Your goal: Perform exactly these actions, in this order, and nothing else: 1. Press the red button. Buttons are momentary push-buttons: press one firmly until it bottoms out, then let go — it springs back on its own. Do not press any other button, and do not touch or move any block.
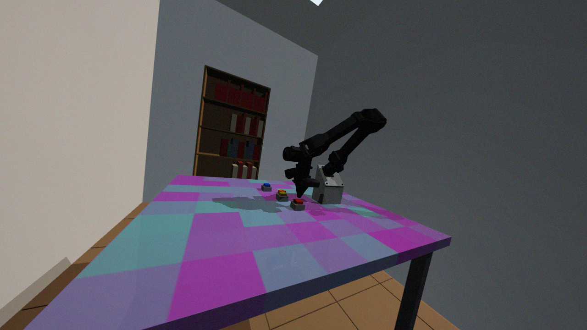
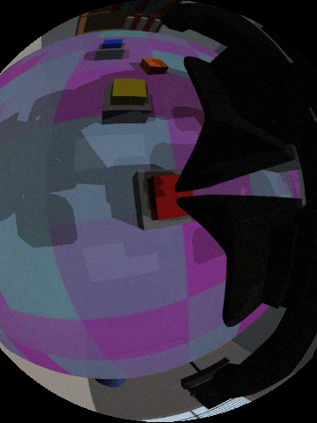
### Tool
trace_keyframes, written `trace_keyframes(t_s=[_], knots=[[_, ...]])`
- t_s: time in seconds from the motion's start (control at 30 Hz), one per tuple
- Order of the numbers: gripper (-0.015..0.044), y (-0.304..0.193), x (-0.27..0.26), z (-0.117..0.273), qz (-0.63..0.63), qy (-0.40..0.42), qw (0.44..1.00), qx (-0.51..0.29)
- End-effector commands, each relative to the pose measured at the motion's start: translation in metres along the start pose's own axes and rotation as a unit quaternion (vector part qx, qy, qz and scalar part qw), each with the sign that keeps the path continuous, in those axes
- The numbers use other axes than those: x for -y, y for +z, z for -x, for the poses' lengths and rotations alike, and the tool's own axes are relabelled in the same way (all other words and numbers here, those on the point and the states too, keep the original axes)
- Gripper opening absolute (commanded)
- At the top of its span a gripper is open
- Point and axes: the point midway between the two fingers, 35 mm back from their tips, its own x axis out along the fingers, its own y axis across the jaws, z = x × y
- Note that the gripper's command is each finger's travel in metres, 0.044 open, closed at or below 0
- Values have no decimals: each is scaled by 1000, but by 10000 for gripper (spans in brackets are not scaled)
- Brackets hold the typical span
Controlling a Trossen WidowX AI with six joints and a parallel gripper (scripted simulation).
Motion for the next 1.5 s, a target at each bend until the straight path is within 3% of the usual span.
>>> trace_keyframes(t_s=[0.0, 0.9, 1.17, 1.47], knots=[[20, -1, 1, -6, -3, 0, 1000, -1], [20, -2, 0, -21, -3, 1, 1000, -1], [20, -1, 1, 13, -3, 0, 1000, -1], [256, 17, -97, 73, -3, 1, 1000, 0]])
